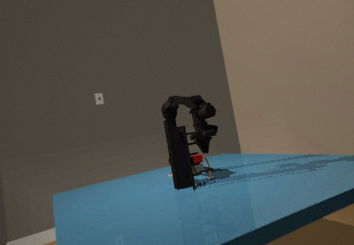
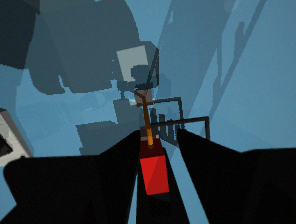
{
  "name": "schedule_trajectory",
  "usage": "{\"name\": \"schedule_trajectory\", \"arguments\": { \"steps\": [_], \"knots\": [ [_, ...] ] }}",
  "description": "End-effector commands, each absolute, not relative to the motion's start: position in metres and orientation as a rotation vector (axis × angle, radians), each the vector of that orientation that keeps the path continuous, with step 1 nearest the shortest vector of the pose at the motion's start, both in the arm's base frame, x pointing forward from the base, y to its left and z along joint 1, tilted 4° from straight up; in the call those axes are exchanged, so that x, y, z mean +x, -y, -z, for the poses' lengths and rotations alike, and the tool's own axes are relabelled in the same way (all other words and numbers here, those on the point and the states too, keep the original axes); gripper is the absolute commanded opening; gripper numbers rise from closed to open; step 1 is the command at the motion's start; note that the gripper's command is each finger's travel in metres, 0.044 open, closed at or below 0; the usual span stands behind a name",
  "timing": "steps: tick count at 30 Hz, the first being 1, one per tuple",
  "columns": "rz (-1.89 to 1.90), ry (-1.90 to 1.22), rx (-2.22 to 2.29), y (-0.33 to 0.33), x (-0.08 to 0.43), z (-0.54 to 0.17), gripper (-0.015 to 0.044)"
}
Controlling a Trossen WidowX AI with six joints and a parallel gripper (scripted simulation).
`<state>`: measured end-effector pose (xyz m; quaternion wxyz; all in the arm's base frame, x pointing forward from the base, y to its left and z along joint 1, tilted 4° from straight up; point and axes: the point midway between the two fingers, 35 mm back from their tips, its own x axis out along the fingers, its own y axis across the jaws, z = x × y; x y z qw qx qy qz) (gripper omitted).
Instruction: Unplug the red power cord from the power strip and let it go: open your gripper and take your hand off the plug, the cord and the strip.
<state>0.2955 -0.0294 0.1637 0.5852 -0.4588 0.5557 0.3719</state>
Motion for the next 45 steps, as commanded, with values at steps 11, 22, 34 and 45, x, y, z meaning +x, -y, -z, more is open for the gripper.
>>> {"name": "schedule_trajectory", "arguments": {
  "steps": [11, 22, 34, 45],
  "knots": [
    [-0.98, -1.306, -1.113, 0.03, 0.289, -0.16, 0.016],
    [-0.979, -1.307, -1.114, 0.047, 0.286, -0.161, 0.016],
    [-0.979, -1.308, -1.115, 0.064, 0.281, -0.162, 0.016],
    [-0.979, -1.308, -1.115, 0.065, 0.281, -0.15, 0.016]
  ]
}}
